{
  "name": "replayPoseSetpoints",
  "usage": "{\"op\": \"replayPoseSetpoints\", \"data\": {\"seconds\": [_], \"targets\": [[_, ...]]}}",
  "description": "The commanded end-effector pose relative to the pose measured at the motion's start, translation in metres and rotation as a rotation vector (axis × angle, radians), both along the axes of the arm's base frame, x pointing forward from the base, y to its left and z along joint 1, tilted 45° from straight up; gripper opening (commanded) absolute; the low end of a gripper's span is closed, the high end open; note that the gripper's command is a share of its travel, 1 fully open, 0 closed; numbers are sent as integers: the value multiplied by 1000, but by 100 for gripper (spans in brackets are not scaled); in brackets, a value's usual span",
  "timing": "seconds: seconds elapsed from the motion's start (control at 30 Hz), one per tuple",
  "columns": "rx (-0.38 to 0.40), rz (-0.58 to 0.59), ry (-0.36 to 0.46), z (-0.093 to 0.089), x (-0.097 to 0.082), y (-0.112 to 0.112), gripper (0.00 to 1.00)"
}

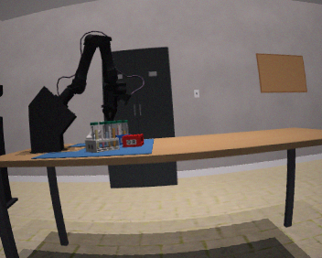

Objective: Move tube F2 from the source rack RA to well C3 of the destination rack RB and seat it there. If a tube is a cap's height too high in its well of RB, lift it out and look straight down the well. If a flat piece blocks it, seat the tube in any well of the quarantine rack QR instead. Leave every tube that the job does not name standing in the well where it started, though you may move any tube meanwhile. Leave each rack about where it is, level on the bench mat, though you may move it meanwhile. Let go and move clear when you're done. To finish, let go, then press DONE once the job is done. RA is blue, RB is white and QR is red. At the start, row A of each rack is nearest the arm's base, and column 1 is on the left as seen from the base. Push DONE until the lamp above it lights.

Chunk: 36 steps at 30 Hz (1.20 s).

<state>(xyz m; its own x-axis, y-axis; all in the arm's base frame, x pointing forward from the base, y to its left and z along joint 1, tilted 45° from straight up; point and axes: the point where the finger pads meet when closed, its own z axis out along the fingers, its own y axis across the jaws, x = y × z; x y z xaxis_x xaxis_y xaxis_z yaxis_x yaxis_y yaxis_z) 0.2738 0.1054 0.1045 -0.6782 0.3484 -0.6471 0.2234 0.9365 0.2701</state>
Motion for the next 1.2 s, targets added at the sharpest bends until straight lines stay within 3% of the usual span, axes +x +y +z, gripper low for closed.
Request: {"op": "replayPoseSetpoints", "data": {"seconds": [0.0, 0.2, 0.3, 1.17], "targets": [[7, 2, -12, 4, 1, 1, 0], [7, 2, -12, 4, 1, 1, 0], [22, 1, -38, 18, 1, 4, 0], [23, 1, -37, 32, -16, 1, 0]]}}
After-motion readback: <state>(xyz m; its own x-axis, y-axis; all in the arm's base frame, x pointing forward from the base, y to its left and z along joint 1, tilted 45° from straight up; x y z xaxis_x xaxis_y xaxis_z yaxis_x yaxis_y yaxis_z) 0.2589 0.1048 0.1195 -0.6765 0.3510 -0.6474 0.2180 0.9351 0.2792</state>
